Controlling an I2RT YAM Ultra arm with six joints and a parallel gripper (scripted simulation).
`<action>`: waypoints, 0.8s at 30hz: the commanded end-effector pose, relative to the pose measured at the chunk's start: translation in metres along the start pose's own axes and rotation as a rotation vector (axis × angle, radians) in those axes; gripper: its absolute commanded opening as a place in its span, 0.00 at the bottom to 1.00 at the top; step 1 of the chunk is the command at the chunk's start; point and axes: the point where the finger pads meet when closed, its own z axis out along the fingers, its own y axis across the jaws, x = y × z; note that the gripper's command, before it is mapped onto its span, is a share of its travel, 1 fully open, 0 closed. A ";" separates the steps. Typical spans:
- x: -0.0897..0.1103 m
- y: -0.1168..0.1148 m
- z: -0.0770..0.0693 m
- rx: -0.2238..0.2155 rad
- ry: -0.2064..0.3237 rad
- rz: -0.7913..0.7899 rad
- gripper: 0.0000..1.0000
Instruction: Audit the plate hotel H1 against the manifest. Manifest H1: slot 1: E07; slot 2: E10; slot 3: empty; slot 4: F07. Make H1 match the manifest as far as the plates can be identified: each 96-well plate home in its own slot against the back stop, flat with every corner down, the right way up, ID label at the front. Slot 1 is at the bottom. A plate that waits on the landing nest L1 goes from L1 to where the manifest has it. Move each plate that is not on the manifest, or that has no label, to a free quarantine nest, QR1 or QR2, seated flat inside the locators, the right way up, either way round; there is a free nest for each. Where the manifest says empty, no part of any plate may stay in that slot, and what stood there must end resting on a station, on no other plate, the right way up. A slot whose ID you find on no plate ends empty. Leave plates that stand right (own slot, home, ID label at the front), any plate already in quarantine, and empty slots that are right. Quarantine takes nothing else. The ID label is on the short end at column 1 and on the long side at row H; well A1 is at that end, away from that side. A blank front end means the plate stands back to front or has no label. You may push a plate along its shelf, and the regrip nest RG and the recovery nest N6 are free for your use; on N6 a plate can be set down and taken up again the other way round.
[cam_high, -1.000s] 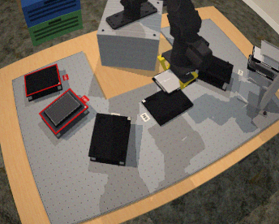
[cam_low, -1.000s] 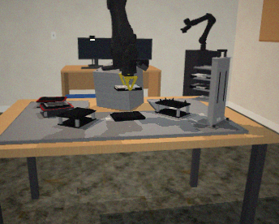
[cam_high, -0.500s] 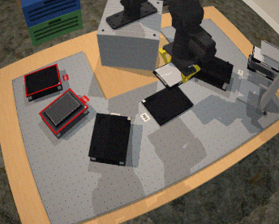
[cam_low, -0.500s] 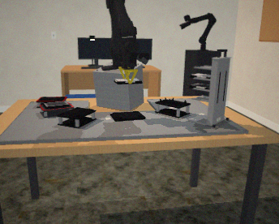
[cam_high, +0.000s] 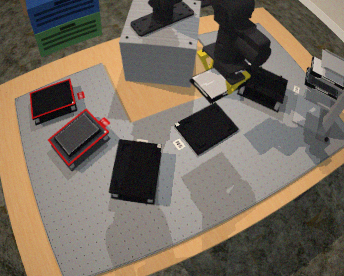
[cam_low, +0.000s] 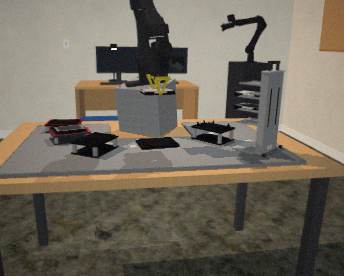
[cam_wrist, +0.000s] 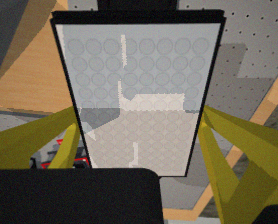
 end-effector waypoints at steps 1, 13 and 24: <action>-0.002 -0.007 -0.024 0.034 -0.005 0.002 0.86; -0.022 -0.009 -0.019 -0.002 -0.002 0.098 0.86; -0.058 -0.019 -0.020 0.002 -0.001 0.256 0.86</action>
